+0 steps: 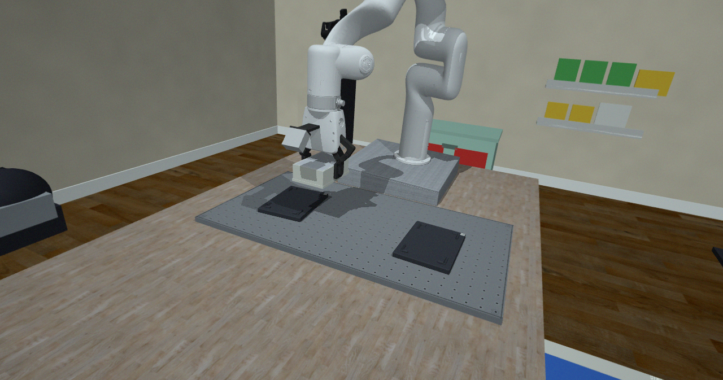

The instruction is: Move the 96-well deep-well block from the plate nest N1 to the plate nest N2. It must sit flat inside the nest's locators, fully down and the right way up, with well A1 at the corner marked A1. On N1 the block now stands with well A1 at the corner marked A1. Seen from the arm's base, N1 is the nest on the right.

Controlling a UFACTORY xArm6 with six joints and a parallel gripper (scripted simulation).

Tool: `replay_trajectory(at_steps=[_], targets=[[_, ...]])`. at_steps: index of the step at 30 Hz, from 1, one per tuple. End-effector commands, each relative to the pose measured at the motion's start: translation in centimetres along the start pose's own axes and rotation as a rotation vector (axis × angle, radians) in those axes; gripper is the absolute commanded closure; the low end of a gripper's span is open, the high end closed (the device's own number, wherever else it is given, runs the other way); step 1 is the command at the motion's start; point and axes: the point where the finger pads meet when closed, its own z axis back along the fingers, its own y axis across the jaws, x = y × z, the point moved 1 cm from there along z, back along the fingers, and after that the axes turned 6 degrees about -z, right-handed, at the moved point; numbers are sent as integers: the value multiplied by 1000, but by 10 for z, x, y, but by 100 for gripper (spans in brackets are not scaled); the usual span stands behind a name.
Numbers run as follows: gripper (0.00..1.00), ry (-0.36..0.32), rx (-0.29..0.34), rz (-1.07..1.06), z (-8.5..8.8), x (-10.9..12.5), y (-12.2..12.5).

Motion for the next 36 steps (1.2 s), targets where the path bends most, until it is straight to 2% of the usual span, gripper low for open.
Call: replay_trajectory(at_steps=[1,36], targets=[[100,4,1,0,2,0,-14],[100,4,0,0,1,8,-117]])
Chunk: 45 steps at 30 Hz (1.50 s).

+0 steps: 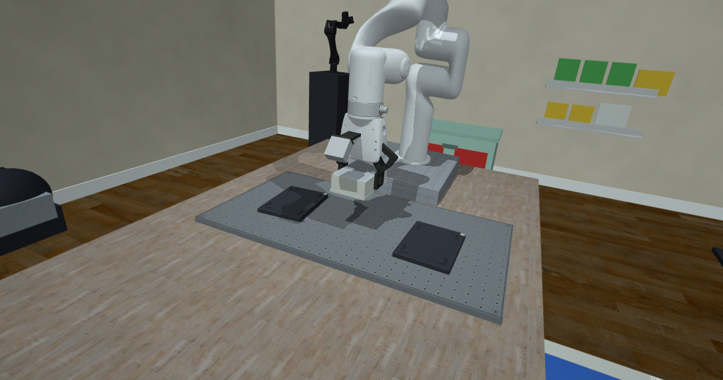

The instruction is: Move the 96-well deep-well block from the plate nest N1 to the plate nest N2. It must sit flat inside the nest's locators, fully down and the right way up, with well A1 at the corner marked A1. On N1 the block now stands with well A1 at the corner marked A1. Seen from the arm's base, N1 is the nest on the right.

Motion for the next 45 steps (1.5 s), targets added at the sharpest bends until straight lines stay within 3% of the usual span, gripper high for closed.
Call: replay_trajectory(at_steps=[1,45], targets=[[100,4,0,0,1,0,-15],[100,4,-1,0,1,10,-141]])
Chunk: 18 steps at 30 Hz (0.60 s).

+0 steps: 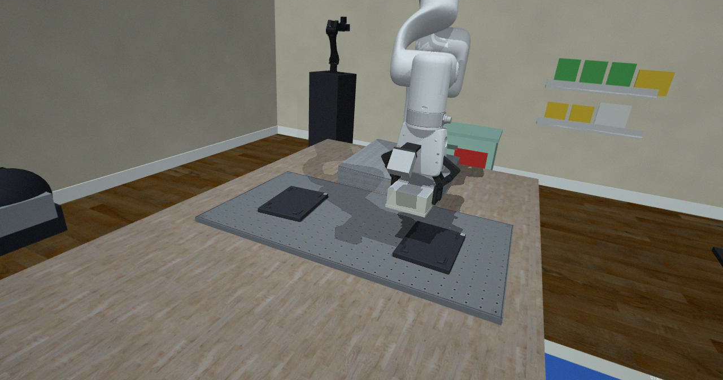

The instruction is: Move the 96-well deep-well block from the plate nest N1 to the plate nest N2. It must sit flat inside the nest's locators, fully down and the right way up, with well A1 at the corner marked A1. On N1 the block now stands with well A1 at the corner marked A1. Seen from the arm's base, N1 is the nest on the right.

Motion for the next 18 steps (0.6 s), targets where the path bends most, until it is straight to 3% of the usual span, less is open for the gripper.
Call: replay_trajectory(at_steps=[1,14,18], targets=[[100,4,-1,-1,1,-1,-9],[100,4,-1,-1,1,2,-52],[100,4,-1,-1,1,2,-53]])
